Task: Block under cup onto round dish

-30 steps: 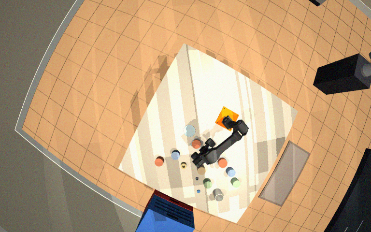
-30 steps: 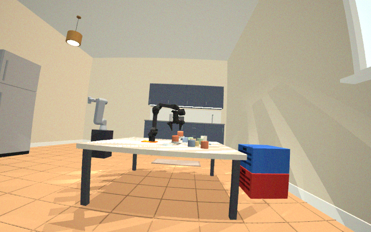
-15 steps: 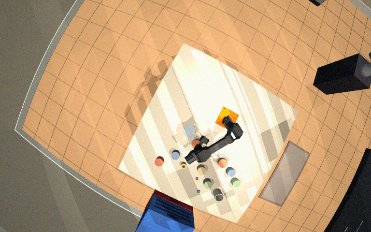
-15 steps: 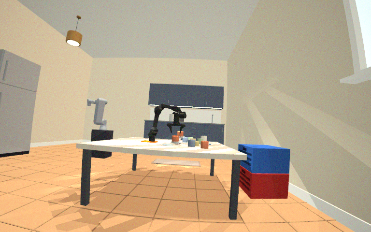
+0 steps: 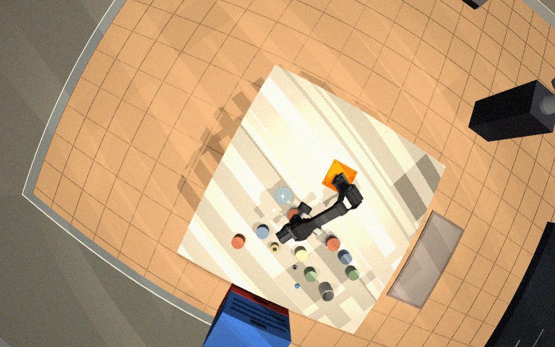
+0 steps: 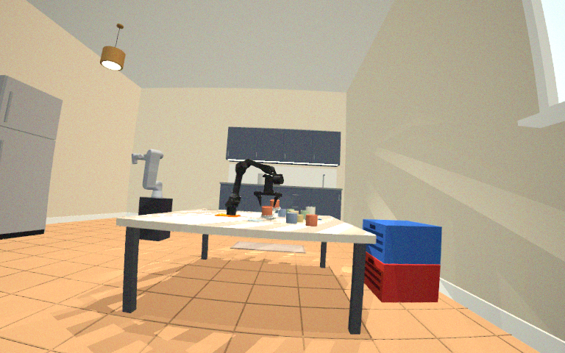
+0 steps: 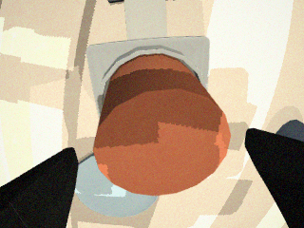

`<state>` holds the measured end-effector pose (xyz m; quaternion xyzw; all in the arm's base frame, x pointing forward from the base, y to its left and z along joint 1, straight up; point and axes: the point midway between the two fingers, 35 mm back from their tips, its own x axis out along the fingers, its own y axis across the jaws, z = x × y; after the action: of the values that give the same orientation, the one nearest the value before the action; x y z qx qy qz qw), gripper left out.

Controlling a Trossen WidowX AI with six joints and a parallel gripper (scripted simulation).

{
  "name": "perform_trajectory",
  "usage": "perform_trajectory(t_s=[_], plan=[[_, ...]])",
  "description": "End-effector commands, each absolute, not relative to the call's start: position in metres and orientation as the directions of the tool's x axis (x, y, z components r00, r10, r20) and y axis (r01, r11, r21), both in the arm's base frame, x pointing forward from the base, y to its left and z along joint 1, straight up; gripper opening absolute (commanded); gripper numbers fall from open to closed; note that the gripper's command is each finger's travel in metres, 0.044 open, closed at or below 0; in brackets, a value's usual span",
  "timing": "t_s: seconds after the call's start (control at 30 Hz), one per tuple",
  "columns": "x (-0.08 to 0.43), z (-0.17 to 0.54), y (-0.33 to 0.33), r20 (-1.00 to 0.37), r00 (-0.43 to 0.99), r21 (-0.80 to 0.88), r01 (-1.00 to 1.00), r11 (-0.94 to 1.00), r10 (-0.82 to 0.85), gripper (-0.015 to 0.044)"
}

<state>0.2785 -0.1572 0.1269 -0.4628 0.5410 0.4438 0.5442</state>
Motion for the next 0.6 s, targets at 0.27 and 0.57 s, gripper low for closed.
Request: perform_trajectory(t_s=[0.27, 0.57], plan=[[0.280, 0.107, -0.157, -1.000, 0.024, -0.026, -0.984, 0.177, -0.013, 0.0440], [0.280, 0.093, -0.157, -1.000, 0.025, -0.027, -0.984, 0.175, -0.013, 0.0440]])
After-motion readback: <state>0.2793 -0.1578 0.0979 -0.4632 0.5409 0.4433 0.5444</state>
